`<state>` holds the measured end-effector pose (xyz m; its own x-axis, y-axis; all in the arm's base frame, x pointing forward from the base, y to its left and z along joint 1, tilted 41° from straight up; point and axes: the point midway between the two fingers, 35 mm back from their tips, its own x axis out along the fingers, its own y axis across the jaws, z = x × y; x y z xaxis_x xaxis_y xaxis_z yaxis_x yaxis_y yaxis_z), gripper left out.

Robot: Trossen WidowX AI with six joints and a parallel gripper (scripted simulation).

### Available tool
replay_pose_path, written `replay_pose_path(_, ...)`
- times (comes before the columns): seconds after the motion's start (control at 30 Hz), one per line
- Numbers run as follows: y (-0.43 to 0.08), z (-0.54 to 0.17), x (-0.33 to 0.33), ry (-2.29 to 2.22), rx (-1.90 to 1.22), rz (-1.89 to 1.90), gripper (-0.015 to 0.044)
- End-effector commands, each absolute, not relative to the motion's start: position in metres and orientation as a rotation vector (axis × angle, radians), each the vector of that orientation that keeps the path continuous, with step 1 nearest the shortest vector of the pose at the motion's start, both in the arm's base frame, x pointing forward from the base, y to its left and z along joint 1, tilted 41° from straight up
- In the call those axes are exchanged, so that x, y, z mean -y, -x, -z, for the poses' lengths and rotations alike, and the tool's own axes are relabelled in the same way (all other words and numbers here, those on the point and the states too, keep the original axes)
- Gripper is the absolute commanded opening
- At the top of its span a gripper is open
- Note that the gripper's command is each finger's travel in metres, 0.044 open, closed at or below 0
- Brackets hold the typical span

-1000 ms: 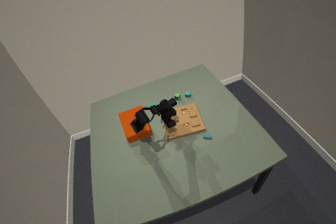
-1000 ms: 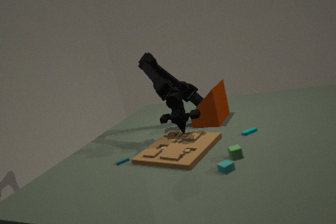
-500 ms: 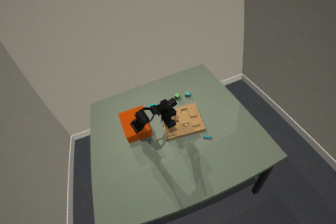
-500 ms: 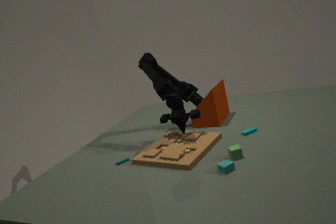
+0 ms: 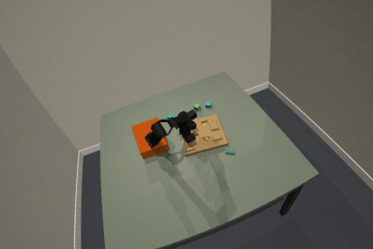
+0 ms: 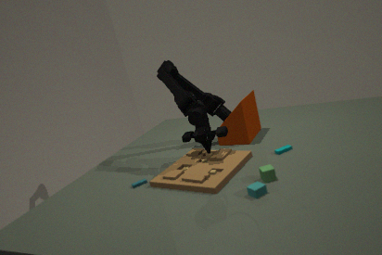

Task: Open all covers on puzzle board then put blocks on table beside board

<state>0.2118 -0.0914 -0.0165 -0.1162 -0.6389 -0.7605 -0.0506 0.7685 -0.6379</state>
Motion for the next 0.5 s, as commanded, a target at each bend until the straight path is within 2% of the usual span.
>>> replay_pose_path(0.0, -0.2092, 0.0194, 0.0931, 0.566, -1.637, 0.543, 0.0)
replay_pose_path(0.47, -0.2121, 0.0216, 0.0975, 0.566, -1.636, 0.543, 0.0)
